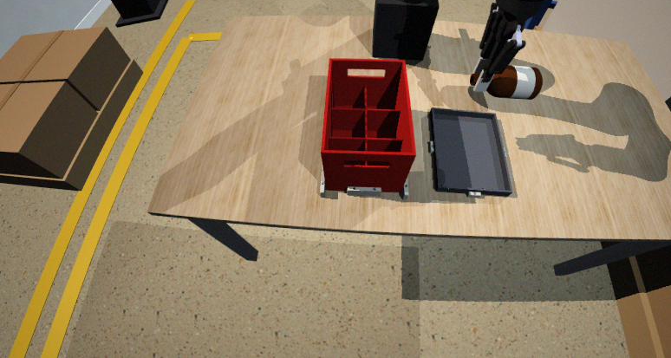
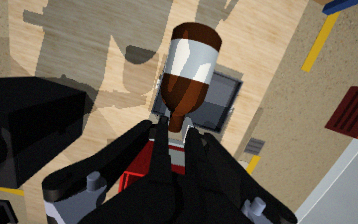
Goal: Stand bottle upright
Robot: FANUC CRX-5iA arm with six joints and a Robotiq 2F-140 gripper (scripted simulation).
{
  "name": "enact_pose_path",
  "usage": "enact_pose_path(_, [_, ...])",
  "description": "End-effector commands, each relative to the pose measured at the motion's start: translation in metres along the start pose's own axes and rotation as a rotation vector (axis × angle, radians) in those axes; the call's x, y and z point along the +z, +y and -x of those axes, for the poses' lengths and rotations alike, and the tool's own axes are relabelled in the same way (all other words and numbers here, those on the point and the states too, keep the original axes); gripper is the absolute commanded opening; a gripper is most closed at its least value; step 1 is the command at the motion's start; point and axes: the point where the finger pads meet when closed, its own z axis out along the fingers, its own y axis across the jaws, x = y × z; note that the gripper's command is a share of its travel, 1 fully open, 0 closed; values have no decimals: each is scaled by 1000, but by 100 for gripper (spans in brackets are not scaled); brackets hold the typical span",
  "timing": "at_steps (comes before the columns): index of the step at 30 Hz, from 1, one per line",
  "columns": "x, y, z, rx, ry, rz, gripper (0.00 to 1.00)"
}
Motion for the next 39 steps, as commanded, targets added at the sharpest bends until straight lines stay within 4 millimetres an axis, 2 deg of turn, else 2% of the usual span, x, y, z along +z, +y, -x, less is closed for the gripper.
enact_pose_path(1, [0,0,0,0,0,0,0])
enact_pose_path(25, [0,0,0,-5,0,0,0])
enact_pose_path(39, [0,0,0,-147,0,0,0])
